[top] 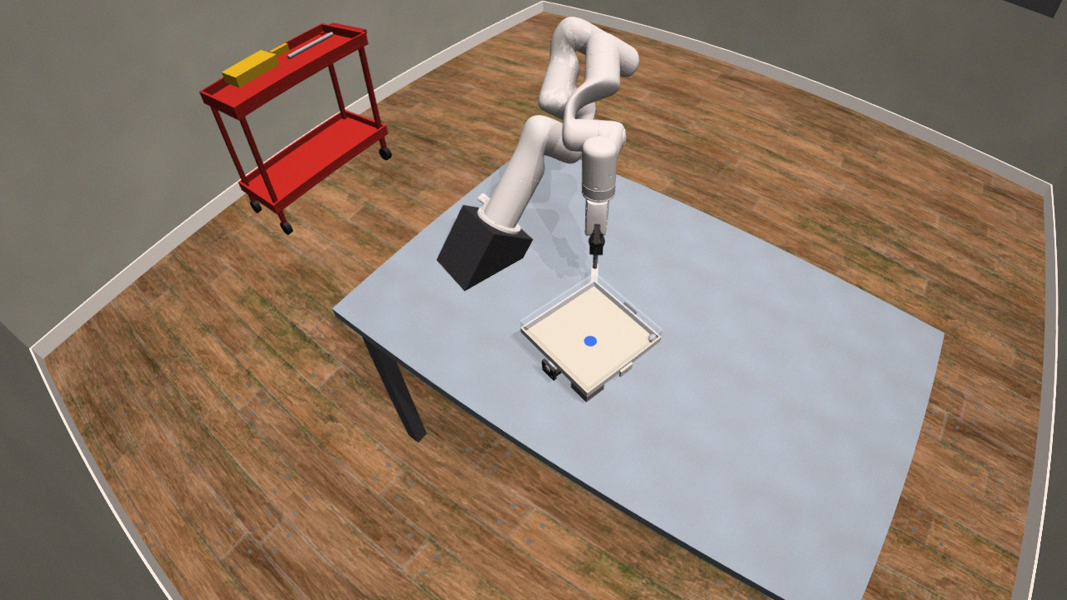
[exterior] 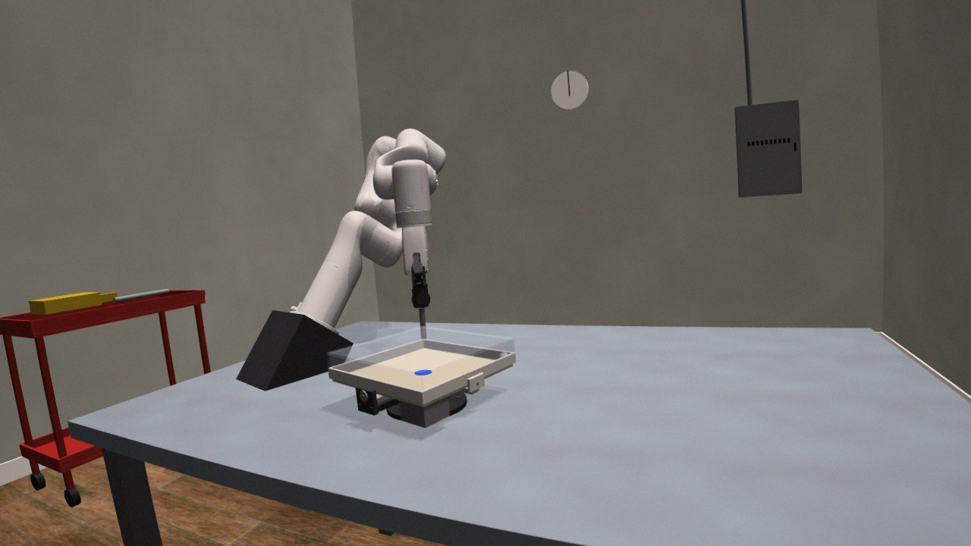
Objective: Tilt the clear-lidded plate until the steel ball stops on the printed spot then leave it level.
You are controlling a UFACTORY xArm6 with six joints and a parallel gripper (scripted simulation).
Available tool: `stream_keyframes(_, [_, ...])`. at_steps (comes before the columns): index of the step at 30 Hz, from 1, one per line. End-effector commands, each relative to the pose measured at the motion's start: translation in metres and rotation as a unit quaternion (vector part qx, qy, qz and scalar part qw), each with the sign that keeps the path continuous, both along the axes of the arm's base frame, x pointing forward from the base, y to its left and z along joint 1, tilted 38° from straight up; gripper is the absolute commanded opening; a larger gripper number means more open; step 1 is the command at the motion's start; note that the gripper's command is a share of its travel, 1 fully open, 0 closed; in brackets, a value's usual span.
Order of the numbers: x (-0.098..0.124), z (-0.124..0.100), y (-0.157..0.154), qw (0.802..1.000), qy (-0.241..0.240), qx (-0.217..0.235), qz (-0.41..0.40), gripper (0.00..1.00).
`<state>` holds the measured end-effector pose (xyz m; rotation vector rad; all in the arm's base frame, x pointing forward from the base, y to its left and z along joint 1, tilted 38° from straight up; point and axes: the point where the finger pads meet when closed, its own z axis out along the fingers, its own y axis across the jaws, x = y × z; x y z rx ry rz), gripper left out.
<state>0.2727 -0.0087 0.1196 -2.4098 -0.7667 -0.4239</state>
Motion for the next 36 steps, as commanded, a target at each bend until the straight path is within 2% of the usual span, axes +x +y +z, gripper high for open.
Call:
stream_keyframes(1, [0.0011, -0.001, 0.0005, 1.0, -0.001, -0.001, 0.0, 0.61])
stream_keyframes(31, [0.0017, -0.0048, 0.0035, 1.0, -0.001, -0.001, 0.0, 0.61])
stream_keyframes(32, [0.0017, -0.0048, 0.0035, 1.0, -0.001, -0.001, 0.0, 0.0])
stream_keyframes(36, [0.0017, -0.0048, 0.0035, 1.0, -0.001, -0.001, 0.0, 0.0])
